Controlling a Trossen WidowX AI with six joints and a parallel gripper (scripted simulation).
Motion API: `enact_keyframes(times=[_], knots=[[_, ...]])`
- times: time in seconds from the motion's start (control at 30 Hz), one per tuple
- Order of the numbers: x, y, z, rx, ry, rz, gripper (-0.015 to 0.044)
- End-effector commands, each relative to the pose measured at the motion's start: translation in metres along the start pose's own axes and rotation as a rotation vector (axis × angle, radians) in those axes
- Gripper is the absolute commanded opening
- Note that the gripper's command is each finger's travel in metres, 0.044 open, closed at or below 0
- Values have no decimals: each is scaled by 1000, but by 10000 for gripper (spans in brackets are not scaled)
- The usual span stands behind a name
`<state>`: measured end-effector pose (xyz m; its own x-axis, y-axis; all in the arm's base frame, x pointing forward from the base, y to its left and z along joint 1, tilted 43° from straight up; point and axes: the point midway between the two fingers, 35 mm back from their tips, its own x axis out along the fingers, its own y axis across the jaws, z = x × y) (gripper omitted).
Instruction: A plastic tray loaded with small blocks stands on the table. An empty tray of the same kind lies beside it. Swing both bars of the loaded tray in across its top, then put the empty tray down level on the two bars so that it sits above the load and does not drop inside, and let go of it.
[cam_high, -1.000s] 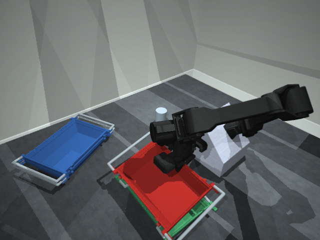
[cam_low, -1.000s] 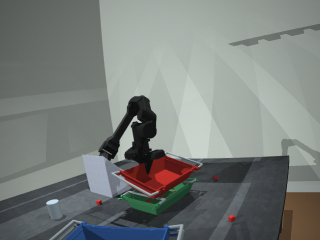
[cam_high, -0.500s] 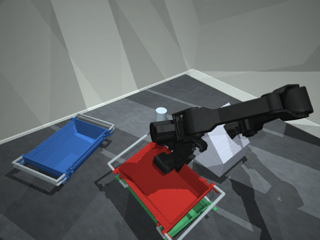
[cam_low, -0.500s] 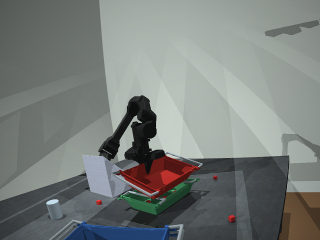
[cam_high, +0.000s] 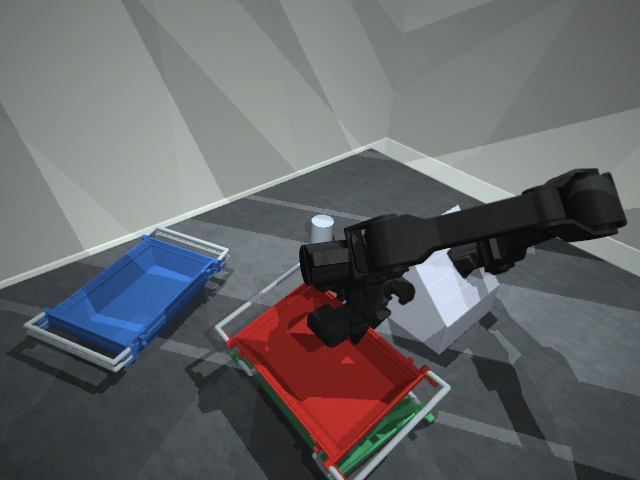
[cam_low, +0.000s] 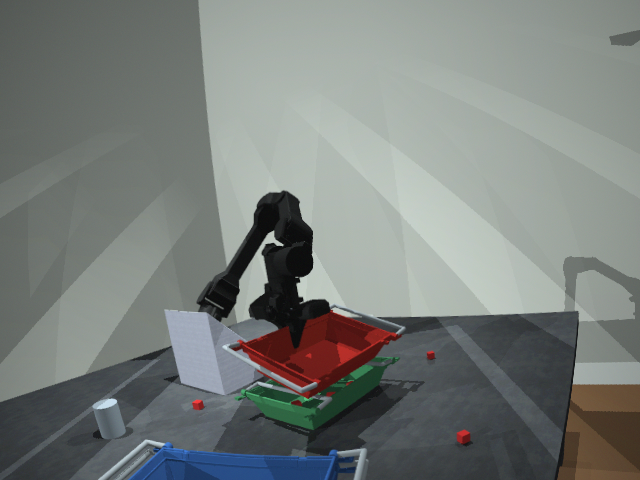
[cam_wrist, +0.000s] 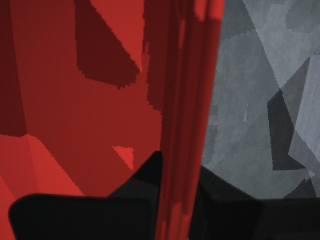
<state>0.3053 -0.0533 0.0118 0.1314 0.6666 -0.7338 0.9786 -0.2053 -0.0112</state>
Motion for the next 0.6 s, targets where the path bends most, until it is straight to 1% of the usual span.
enact_keyframes(times=[0.0, 0.27, 0.57], knots=[[1, -1, 0, 0, 0, -2, 0], [12, -8, -1, 4, 2, -20, 0], [13, -8, -1, 5, 2, -20, 0]])
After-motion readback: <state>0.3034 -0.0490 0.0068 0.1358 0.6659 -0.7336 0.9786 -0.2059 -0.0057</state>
